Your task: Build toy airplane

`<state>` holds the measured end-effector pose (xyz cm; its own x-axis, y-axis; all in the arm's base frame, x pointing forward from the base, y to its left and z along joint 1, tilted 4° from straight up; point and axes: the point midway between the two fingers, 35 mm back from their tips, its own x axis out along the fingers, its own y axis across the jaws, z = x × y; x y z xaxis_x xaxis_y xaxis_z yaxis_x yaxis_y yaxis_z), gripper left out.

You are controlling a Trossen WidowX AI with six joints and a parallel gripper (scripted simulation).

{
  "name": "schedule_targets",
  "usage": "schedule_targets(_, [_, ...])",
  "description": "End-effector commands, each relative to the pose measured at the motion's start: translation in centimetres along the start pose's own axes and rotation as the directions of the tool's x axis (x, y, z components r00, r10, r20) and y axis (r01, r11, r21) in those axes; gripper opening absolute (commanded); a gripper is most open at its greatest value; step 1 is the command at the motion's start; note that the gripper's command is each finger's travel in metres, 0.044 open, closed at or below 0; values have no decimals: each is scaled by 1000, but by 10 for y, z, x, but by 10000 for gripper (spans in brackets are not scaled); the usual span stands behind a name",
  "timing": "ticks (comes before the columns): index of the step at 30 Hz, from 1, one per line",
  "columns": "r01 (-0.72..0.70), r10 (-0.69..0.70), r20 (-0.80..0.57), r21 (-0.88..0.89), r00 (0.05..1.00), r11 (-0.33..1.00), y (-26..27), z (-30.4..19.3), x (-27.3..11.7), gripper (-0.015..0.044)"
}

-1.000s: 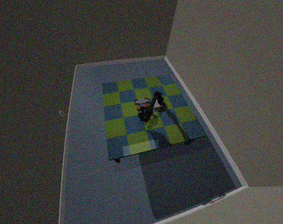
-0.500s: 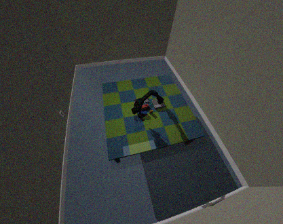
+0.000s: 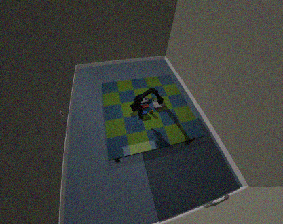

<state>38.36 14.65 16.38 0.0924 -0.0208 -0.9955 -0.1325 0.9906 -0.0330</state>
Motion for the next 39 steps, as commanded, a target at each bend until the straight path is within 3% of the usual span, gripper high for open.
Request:
schedule_targets(1, [-1, 1, 1, 9, 1000, 1000, -37, -22, -4, 440])
schedule_targets(14, [6, -6, -6, 8, 1000, 1000, -115, -127, 17, 440])
schedule_targets(20, [6, -6, -6, 8, 1000, 1000, -116, -129, 20, 440])
schedule_targets(25, [6, -6, -6, 8, 1000, 1000, -116, -129, 69, 440])
schedule_targets(39, [6, -6, -6, 8, 1000, 1000, -116, -129, 89, 440])
